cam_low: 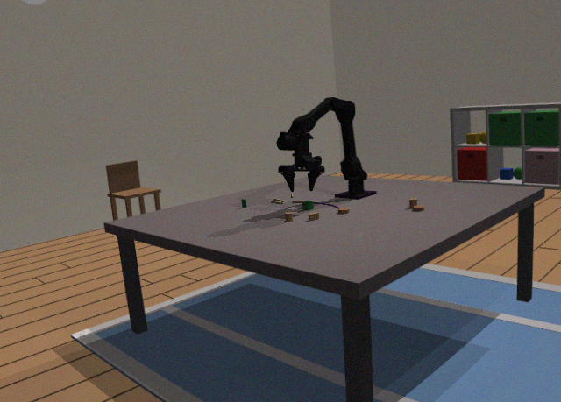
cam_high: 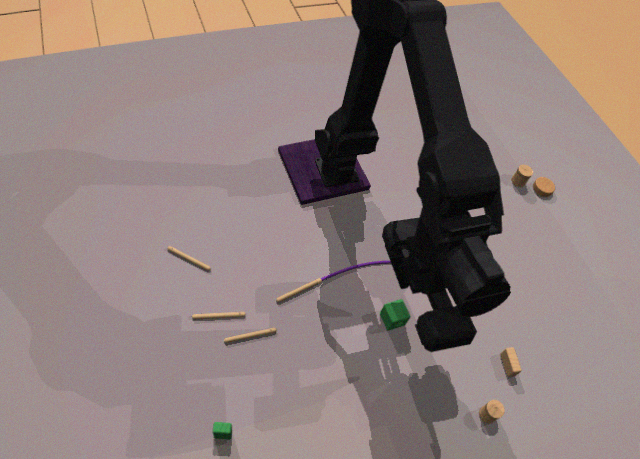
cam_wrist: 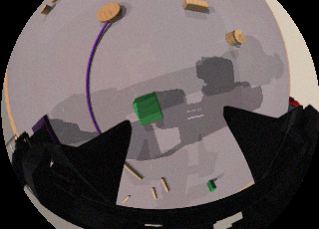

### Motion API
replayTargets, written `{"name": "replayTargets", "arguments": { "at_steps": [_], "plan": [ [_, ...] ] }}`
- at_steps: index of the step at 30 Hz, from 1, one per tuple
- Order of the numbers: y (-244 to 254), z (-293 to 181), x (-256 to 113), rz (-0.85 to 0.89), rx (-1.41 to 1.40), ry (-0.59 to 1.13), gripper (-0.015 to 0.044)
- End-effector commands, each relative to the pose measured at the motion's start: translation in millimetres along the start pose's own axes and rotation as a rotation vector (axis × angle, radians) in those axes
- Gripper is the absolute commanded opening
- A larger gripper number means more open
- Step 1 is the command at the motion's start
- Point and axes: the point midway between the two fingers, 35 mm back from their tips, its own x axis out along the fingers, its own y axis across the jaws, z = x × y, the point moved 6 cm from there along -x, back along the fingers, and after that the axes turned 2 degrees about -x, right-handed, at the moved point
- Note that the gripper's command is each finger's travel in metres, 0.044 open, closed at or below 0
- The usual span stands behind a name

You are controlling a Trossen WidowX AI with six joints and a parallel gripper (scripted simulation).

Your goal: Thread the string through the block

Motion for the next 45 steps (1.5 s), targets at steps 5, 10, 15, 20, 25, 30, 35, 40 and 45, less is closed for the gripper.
{"name": "replayTargets", "arguments": {
  "at_steps": [5, 10, 15, 20, 25, 30, 35, 40, 45],
  "plan": [
    [14.8, 0.8, 14.9, 0.146, -0.083, 0.046, 0.0440],
    [14.8, 0.8, 14.9, 0.146, -0.083, 0.046, 0.0440],
    [14.3, 1.2, 14.8, 0.146, -0.083, 0.046, 0.0440],
    [14.0, 1.8, 14.9, 0.146, -0.083, 0.046, 0.0335],
    [14.0, 1.8, 14.9, 0.146, -0.083, 0.046, 0.0245],
    [13.8, 2.1, 15.0, 0.143, -0.079, 0.042, 0.0245],
    [13.8, 2.1, 15.0, 0.144, -0.079, 0.042, 0.0219],
    [13.8, 2.1, 15.0, 0.144, -0.079, 0.042, 0.0087],
    [13.8, 2.1, 15.0, 0.144, -0.079, 0.042, 0.0000]
  ]
}}
